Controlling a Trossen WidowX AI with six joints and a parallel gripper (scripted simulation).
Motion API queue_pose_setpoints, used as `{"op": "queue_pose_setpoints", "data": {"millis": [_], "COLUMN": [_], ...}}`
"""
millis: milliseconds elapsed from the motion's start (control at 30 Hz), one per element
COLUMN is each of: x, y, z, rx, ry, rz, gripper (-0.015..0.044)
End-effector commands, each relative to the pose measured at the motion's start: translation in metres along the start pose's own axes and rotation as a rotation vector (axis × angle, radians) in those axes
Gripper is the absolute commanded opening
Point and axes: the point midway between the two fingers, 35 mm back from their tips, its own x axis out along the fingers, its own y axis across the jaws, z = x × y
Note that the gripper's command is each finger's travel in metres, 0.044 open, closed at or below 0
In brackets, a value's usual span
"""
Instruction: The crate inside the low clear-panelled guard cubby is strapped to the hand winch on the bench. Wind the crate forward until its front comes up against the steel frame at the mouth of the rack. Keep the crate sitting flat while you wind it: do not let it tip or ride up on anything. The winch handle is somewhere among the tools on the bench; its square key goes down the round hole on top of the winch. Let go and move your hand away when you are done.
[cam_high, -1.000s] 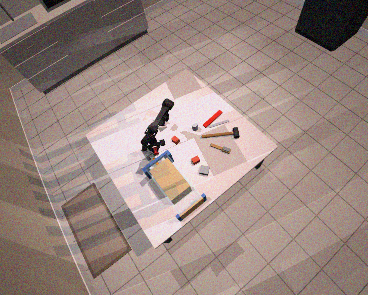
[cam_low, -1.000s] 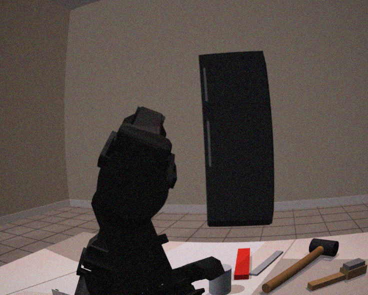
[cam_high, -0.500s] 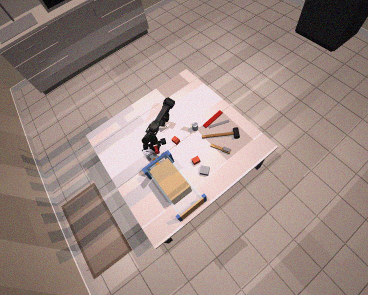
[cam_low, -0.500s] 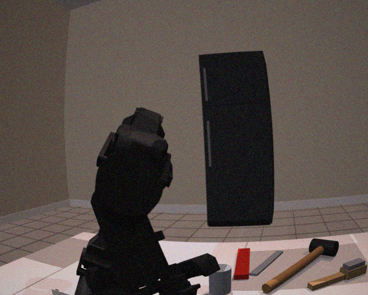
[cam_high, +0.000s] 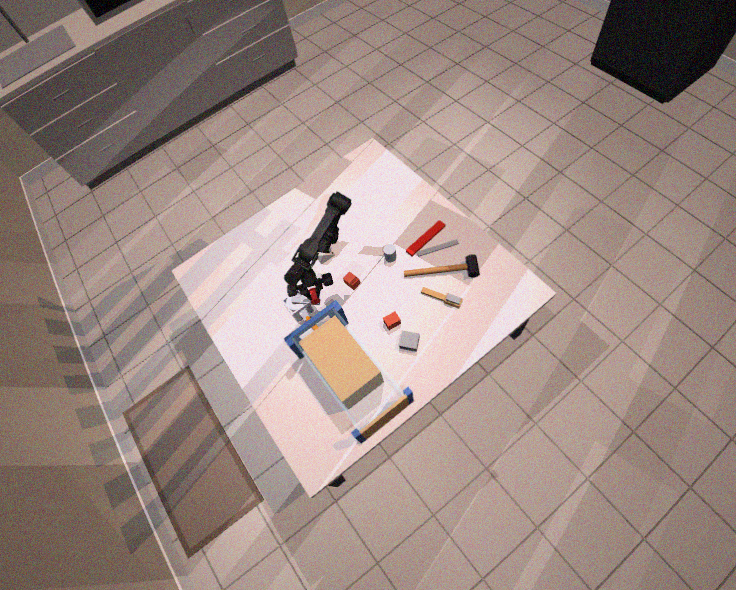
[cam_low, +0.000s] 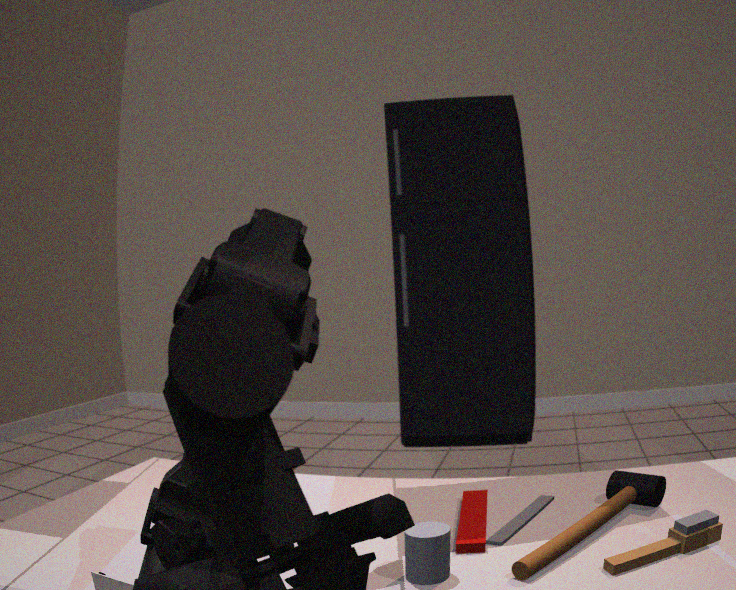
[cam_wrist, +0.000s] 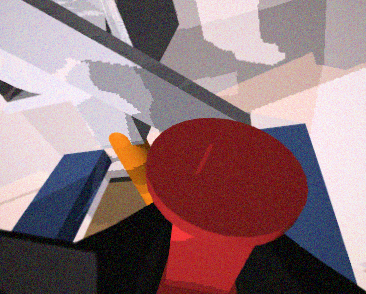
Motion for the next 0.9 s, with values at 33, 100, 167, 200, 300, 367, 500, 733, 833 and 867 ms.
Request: {"op": "queue_pose_setpoints", "data": {"millis": [33, 100, 167, 200, 300, 367, 500, 733, 833, 867], "x": [-0.005, -0.006, -0.007, -0.008, -0.01, -0.011, -0.013, -0.016, -0.018, -0.018], "y": [-0.004, -0.004, -0.005, -0.005, -0.005, -0.005, -0.005, -0.005, -0.004, -0.004], "z": [0.018, 0.02, 0.023, 0.023, 0.027, 0.029, 0.033, 0.04, 0.044, 0.045], "rx": [0.031, 0.031, 0.031, 0.031, 0.031, 0.031, 0.032, 0.032, 0.032, 0.032], "ry": [-0.024, -0.024, -0.024, -0.024, -0.024, -0.024, -0.025, -0.025, -0.025, -0.025], "rz": [-0.01, -0.01, -0.01, -0.01, -0.01, -0.01, -0.01, -0.01, -0.01, -0.01], "gripper": [0.0, 0.0, 0.0, 0.0, 0.0, 0.0, 0.0, 0.0, 0.0, 0.0]}}
